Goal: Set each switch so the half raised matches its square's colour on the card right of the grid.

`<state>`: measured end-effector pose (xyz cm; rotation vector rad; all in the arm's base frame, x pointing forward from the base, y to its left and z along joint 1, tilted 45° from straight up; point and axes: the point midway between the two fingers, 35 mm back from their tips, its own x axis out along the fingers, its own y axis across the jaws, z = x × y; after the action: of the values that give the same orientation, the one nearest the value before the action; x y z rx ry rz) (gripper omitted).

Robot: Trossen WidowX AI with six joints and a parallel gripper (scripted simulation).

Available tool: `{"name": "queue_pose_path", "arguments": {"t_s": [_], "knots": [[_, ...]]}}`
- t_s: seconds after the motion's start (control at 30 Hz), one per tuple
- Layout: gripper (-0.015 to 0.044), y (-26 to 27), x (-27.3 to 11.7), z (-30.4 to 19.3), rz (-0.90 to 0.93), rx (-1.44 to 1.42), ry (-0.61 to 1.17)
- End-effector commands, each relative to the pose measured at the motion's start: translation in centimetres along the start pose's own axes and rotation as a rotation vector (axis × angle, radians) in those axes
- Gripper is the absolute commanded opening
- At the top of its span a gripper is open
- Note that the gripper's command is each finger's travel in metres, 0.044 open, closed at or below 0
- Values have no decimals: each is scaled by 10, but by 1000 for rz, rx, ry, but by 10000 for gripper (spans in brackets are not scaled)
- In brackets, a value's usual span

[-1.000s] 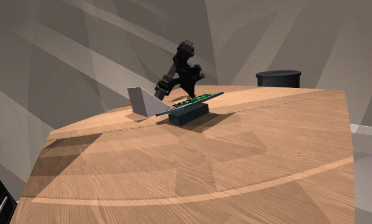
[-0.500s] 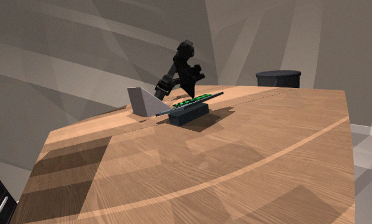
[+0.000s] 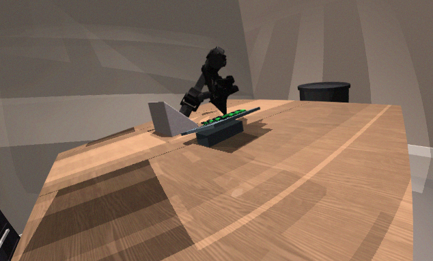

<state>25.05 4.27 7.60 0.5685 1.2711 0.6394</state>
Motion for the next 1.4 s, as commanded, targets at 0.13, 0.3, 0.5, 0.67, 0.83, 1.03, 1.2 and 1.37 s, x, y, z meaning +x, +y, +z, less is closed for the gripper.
{"name": "queue_pose_path", "arguments": {"t_s": [0.13,0.3,0.5,0.67,0.83,1.03,1.2,1.37], "knots": [[0,1,1,0,5,3,-3],[0,1,2,0,5,3,-3],[0,1,3,0,5,3,-3],[0,1,3,0,5,3,-3],[0,1,4,0,5,3,-3],[0,-1,-52,3,-1,4,22],[0,0,-61,3,3,4,25],[0,-47,-61,3,-1,3,24]]}}
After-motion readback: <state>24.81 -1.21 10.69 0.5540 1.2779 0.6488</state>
